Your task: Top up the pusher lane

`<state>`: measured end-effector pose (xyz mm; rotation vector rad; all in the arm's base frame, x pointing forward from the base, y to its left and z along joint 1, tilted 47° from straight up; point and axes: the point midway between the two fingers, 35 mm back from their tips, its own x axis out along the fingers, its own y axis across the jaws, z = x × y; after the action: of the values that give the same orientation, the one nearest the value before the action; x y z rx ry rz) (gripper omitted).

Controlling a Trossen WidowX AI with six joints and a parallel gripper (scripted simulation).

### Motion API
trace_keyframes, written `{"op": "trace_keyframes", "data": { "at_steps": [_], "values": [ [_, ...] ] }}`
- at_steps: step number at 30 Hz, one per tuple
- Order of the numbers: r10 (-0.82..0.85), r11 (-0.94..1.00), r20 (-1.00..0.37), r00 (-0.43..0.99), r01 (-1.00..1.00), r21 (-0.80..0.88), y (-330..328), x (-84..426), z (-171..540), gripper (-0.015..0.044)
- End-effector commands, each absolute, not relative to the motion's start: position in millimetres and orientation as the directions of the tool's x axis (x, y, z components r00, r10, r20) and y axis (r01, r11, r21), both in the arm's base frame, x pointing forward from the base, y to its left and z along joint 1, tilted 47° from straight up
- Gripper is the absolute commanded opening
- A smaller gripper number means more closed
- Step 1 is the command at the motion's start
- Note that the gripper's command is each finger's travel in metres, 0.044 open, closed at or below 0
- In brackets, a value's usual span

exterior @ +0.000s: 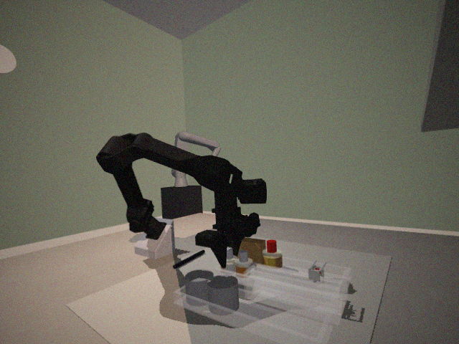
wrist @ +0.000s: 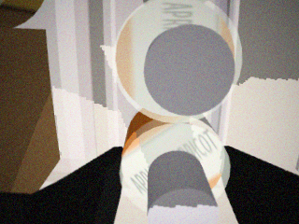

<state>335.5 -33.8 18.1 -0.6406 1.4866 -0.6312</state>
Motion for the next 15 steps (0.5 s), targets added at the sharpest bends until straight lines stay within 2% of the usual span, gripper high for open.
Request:
{"op": "trace_keyframes", "data": {
  "at_steps": [1,15],
  "values": [
    [-0.729,0.685,-0.685,-0.002,-0.003,-0.729,-34.3,335.8,18.6,0.0],
    [-0.729,0.685,-0.685,-0.002,-0.003,-0.729,-33.7,333.6,17.9,0.0]
  ]
}}
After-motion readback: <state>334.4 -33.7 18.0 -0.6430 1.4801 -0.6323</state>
